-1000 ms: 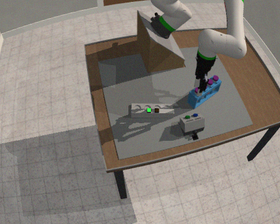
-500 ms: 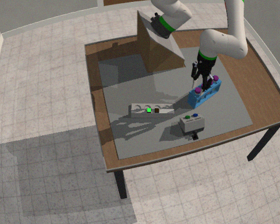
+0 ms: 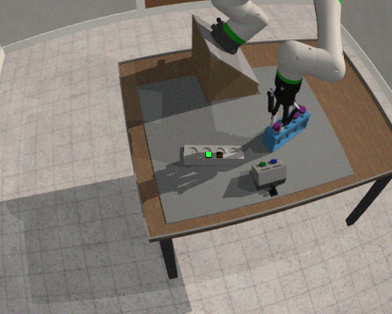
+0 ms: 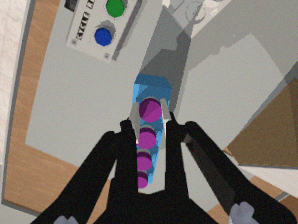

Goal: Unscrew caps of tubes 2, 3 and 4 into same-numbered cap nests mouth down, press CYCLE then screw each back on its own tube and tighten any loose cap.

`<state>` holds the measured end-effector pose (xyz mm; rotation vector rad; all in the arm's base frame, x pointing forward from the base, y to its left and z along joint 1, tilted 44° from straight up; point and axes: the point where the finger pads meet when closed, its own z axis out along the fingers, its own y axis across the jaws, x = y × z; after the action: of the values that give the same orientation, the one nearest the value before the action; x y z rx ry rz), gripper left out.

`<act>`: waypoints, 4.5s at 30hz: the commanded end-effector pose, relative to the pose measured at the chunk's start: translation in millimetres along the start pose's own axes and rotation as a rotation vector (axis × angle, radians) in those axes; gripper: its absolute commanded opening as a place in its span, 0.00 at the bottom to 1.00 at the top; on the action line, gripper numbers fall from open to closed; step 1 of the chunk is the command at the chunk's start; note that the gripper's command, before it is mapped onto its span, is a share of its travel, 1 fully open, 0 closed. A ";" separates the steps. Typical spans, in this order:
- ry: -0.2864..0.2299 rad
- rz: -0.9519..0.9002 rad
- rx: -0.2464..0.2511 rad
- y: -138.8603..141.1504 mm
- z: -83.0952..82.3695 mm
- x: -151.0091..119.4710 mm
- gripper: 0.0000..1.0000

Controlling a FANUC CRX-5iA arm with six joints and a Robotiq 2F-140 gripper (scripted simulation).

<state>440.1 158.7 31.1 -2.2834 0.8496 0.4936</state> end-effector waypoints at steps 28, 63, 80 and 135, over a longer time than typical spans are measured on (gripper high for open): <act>0.000 0.551 0.000 0.1 0.6 0.1 0.00; 0.000 0.218 0.000 -9.0 -45.4 -32.0 0.35; 0.000 0.031 0.000 -38.5 -45.4 -136.2 0.35; 0.000 0.031 0.000 -42.5 0.1 -150.0 0.00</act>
<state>361.0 250.0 129.9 -2.2731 0.8865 0.5077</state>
